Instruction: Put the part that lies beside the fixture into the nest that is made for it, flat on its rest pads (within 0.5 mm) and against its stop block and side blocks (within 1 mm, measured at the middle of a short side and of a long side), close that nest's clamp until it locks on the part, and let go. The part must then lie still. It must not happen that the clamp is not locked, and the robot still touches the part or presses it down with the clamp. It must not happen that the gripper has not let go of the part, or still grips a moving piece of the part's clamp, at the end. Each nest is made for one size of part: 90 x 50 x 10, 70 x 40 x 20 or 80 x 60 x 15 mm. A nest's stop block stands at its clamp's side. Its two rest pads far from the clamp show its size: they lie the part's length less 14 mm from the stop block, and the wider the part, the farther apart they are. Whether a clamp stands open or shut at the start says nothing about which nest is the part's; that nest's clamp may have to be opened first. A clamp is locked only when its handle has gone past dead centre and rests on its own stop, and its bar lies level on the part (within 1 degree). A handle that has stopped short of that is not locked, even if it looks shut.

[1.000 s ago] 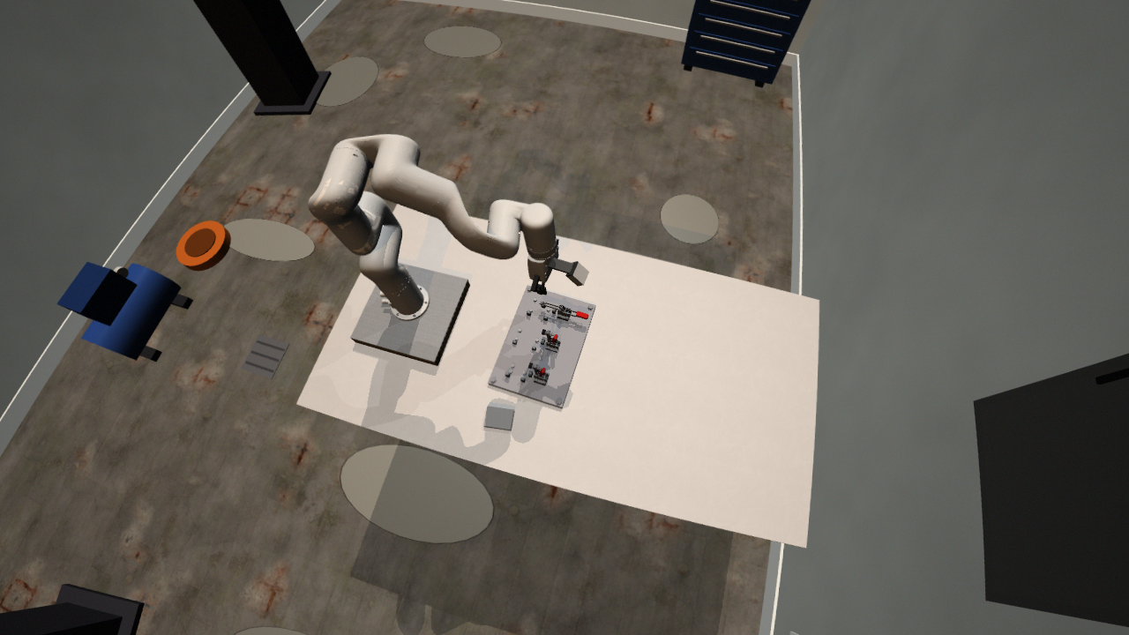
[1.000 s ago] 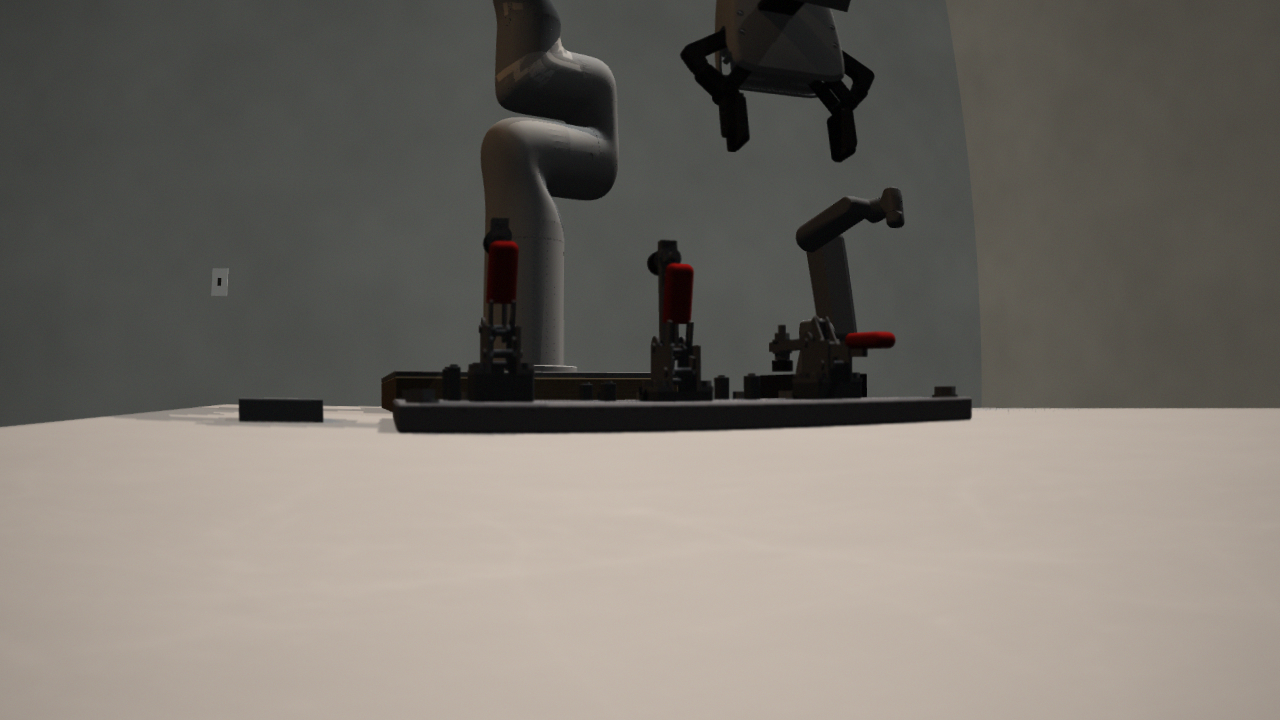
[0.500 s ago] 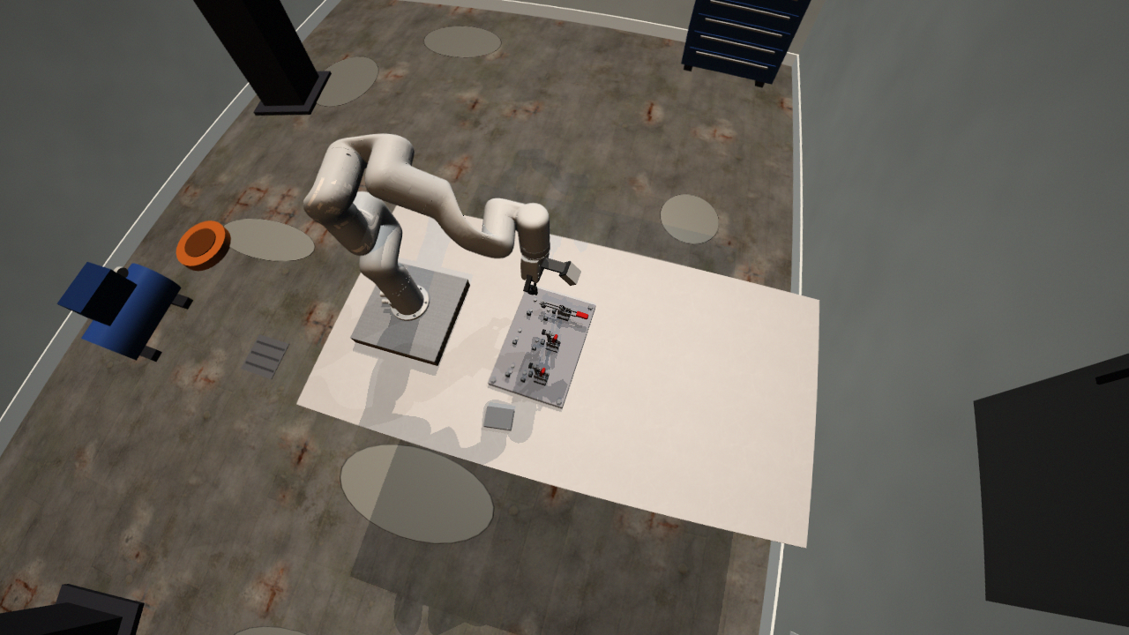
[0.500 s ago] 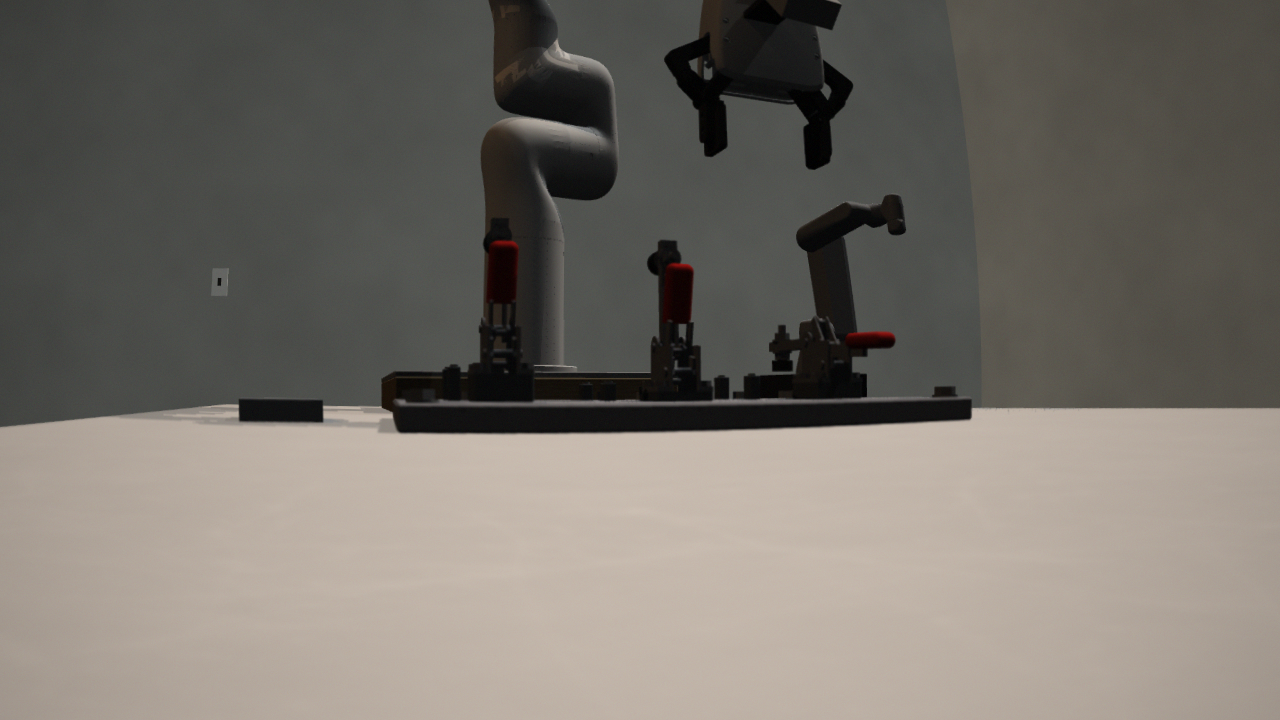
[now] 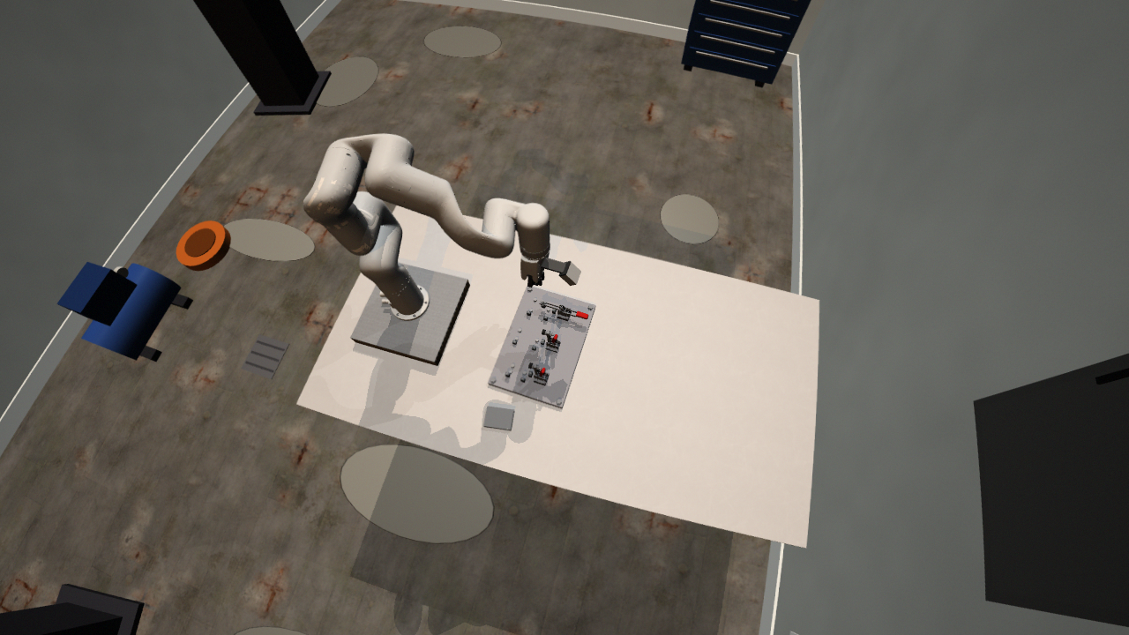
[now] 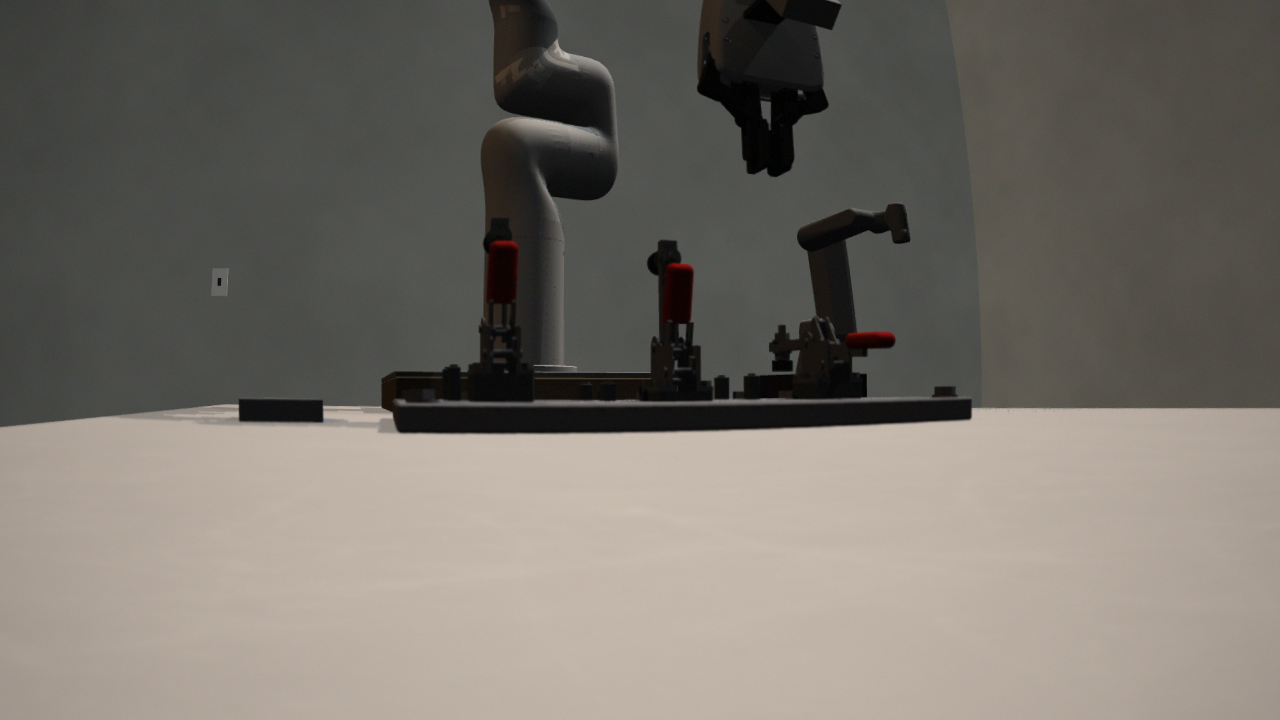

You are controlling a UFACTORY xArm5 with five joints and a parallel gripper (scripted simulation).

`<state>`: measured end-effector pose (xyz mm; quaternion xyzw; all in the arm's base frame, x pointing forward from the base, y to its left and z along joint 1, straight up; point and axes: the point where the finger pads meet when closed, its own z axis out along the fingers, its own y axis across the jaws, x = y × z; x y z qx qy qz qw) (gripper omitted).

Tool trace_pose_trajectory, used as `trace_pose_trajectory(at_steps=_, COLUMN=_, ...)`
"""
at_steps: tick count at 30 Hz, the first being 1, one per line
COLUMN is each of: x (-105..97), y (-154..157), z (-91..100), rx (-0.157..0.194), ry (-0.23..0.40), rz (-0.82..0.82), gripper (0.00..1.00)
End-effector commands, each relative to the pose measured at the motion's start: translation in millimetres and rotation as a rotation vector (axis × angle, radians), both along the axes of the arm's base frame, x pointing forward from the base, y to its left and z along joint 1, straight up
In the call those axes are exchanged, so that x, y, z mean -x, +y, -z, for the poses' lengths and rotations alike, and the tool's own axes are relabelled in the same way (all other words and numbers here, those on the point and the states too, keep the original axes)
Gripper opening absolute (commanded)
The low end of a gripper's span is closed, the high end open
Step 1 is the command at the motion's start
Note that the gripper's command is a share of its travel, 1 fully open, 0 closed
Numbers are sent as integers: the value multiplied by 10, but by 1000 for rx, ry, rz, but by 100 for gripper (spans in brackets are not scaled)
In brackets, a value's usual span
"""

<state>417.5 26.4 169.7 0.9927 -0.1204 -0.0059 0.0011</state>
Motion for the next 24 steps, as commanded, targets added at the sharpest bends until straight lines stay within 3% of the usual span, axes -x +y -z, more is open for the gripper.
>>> trace_pose_trajectory(at_steps=1, x=-11, y=1, z=-14, rx=0, ry=-4, rz=0, gripper=0)
trace_pose_trajectory(at_steps=23, x=-11, y=1, z=-14, rx=0, ry=-4, rz=0, gripper=0)
trace_pose_trajectory(at_steps=24, x=-11, y=1, z=-14, rx=0, ry=-4, rz=0, gripper=100)
